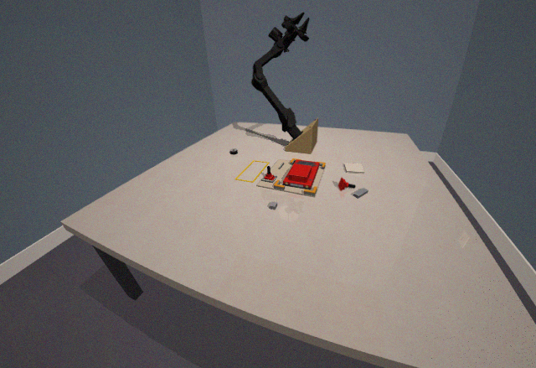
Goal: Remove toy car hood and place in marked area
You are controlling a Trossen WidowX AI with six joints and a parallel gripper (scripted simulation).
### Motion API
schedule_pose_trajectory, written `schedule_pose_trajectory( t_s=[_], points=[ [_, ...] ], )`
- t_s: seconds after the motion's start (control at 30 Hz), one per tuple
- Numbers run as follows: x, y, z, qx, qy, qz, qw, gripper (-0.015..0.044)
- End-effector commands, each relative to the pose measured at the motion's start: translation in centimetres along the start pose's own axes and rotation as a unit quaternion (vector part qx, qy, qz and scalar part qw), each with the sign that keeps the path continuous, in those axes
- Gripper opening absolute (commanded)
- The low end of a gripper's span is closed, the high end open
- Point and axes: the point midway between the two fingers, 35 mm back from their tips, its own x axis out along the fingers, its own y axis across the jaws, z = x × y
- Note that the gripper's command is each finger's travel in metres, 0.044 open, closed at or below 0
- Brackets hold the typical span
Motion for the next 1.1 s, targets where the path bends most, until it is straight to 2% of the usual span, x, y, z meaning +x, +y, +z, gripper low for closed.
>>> schedule_pose_trajectory(
  t_s=[0.0,0.1,0.23,0.27,0.47,0.67,0.87,1.07],
  points=[
    [0.1,-0.1,0.0,-0.001,-0.001,-0.001,1.0,0.0246],
    [1.4,-1.3,0.5,-0.019,-0.009,-0.014,1.0,0.0324],
    [5.0,-5.2,2.2,-0.068,-0.034,-0.057,0.995,0.0429],
    [5.9,-6.3,2.8,-0.081,-0.04,-0.07,0.994,0.044],
    [10.8,-14.2,7.1,-0.166,-0.072,-0.171,0.969,0.044],
    [13.6,-22.6,13.0,-0.229,-0.094,-0.284,0.926,0.044],
    [14.0,-30.4,19.6,-0.253,-0.104,-0.391,0.879,0.044],
    [12.1,-38.3,26.3,-0.272,-0.101,-0.508,0.811,0.044]
  ],
)
